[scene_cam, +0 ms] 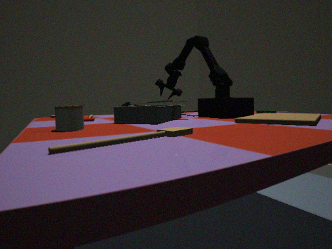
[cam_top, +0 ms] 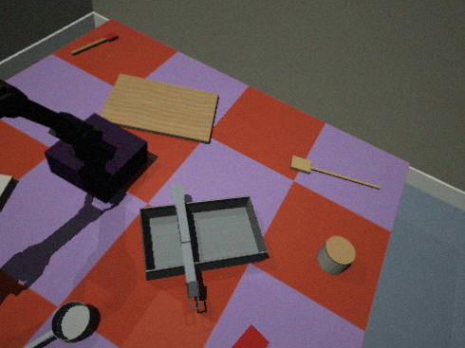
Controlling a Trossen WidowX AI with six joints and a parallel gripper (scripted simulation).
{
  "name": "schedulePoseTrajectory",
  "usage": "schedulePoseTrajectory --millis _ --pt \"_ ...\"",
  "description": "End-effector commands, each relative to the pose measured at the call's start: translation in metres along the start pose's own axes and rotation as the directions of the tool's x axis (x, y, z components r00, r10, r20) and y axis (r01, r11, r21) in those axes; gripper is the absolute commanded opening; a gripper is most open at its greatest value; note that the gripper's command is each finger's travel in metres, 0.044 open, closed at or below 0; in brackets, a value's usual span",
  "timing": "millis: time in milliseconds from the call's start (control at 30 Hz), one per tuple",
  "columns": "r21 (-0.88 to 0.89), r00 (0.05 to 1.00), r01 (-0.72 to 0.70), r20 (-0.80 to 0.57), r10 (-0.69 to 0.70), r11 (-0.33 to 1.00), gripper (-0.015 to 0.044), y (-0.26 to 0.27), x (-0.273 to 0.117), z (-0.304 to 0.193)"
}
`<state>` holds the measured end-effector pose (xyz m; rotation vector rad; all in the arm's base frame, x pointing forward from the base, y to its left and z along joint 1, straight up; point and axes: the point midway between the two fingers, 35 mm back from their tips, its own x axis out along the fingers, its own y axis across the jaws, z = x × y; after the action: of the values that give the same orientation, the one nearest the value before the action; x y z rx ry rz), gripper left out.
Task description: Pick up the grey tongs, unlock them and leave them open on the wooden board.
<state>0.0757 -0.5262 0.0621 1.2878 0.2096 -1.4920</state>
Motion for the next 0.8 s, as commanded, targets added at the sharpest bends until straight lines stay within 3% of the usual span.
schedulePoseTrajectory --millis 0,400,767 --pt "-0.125 0.996 0.026 -0.079 -0.036 0.992 0.026 0.043 0.003 -0.057" --pt "-0.467 0.959 0.046 -0.226 -0.17 0.883 0.026 0.118 -0.02 -0.214" --pt "-0.78 0.919 0.016 -0.234 -0.316 0.625 0.026 0.141 -0.081 -0.359"
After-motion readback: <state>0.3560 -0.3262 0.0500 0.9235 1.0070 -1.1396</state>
